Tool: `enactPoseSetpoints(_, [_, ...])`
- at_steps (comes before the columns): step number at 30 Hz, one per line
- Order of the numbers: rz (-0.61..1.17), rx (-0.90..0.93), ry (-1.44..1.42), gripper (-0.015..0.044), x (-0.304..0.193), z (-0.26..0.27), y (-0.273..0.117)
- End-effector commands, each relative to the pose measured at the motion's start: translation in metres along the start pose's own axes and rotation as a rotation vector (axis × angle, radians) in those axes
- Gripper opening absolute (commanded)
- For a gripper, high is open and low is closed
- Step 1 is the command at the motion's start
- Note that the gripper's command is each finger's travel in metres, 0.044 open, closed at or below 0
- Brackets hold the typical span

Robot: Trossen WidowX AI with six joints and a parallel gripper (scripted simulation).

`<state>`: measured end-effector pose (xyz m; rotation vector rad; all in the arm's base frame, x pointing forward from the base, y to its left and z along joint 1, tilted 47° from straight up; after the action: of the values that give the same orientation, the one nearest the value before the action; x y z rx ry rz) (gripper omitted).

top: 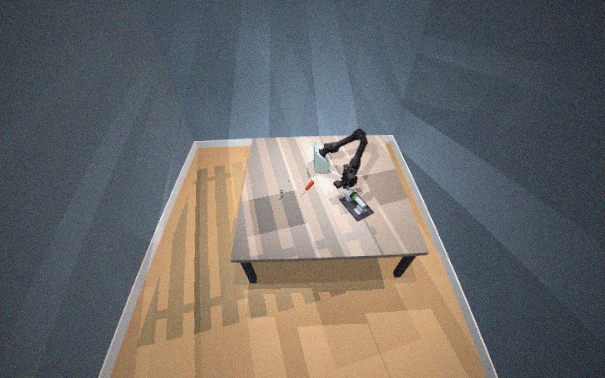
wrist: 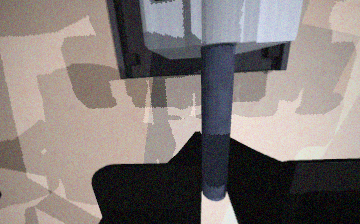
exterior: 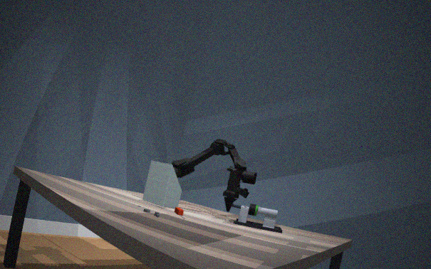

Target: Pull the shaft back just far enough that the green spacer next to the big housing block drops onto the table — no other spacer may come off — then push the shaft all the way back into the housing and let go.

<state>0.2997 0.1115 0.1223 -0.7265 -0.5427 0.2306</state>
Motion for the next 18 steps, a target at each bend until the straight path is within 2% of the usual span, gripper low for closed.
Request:
enactPoseSetpoints(1, [0.002,0.003,0.0,0.0,-0.0014,0.0002,0.0002])
enactPoseSetpoints(18, [0.003,0.003,0.0,0.0,-0.0029,0.0002,0.0002])
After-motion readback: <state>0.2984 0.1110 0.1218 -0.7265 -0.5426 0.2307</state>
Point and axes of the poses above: the point midway between the two fingers, 35 mm back from their tips, its own y axis out along the fingers, its own z axis across the jaws, x = y × z, the point moved 8 cm from there along -y, back along the fingers, and after that the axes turned 4 degrees about -y, right-handed, at the moved point
